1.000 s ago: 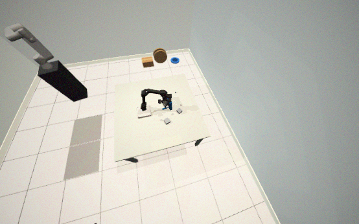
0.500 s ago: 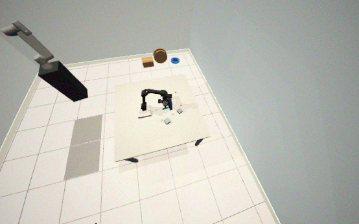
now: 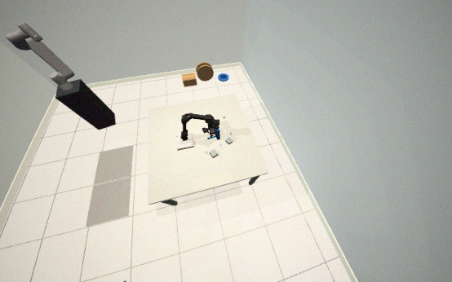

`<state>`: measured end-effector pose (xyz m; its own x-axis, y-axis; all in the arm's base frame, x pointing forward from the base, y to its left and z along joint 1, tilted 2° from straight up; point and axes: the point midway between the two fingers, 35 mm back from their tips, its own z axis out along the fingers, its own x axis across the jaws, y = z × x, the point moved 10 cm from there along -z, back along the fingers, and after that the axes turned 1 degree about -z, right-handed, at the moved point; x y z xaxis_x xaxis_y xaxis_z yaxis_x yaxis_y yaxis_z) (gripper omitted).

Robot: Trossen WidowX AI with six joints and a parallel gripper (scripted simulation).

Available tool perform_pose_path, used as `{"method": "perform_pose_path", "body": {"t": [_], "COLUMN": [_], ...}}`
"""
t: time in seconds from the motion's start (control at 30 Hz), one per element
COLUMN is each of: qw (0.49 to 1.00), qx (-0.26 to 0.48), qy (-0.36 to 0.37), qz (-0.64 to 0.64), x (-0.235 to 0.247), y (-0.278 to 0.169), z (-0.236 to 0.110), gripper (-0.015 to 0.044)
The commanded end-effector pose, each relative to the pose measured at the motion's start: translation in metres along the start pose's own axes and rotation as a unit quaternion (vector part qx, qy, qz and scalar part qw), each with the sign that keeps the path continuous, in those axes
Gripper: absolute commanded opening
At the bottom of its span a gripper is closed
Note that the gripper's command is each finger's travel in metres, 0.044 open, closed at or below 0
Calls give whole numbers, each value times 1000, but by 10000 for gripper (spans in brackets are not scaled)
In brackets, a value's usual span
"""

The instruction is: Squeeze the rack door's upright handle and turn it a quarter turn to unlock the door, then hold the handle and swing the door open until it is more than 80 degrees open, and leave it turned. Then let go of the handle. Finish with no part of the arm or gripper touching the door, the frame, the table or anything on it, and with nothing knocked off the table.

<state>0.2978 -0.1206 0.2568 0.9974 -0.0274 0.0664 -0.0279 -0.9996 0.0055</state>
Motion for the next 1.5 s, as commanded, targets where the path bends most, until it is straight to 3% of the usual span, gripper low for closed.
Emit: {"method": "perform_pose_path", "body": {"t": [0.0, 0.33, 0.7, 1.07, 1.47], "qw": [996, 944, 820, 635, 381], "qx": [1, 1, 0, 0, -1], "qy": [1, 2, 2, 2, 1], "qz": [-89, -331, -573, -772, -924], "x": [0, 0, 0, 0, 0], "y": [0, 0, 0, 0, 0], "z": [0, 0, 0, 0, 0], "gripper": [288, 288, 288, 288, 288]}}
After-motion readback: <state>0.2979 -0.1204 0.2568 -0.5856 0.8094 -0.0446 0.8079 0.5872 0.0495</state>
